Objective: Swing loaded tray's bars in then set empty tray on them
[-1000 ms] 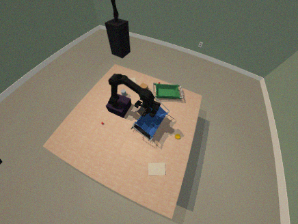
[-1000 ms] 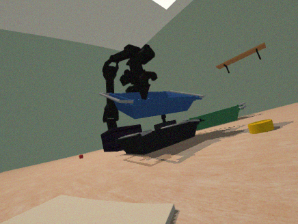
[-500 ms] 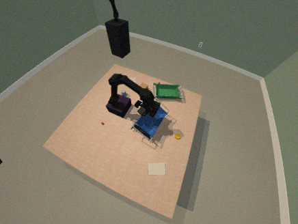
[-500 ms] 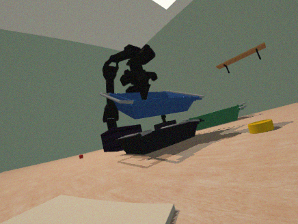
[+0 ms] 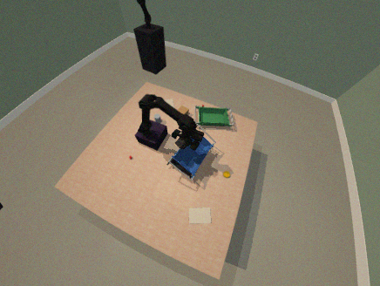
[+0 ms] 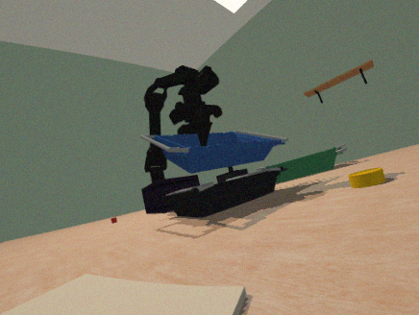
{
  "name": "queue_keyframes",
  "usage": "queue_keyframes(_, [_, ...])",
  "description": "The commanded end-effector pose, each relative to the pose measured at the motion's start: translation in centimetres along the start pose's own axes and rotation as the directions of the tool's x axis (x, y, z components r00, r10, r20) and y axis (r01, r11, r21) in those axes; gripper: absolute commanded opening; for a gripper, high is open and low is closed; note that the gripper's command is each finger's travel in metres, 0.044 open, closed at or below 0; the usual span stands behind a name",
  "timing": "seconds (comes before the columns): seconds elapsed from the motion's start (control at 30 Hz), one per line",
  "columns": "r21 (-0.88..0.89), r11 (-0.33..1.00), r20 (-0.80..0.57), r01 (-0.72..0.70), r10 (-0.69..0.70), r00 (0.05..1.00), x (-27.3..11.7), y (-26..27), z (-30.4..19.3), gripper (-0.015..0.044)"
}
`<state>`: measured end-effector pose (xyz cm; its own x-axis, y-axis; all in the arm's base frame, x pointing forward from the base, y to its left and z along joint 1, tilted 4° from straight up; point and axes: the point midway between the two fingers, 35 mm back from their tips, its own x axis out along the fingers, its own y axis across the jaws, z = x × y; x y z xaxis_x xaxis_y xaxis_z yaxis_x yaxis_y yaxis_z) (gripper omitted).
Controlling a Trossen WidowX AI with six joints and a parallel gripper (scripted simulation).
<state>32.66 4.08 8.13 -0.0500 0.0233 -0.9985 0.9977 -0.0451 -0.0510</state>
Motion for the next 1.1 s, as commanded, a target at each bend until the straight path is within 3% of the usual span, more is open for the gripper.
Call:
queue_keyframes(0.0, [0.004,1.000,-0.004,-0.018,0.018,1.000,0.3,0.3,-0.1,0.0000])
queue_keyframes(1.07, [0.004,1.000,-0.004,-0.017,0.017,1.000,4.0,-1.2,0.1,0.0000])
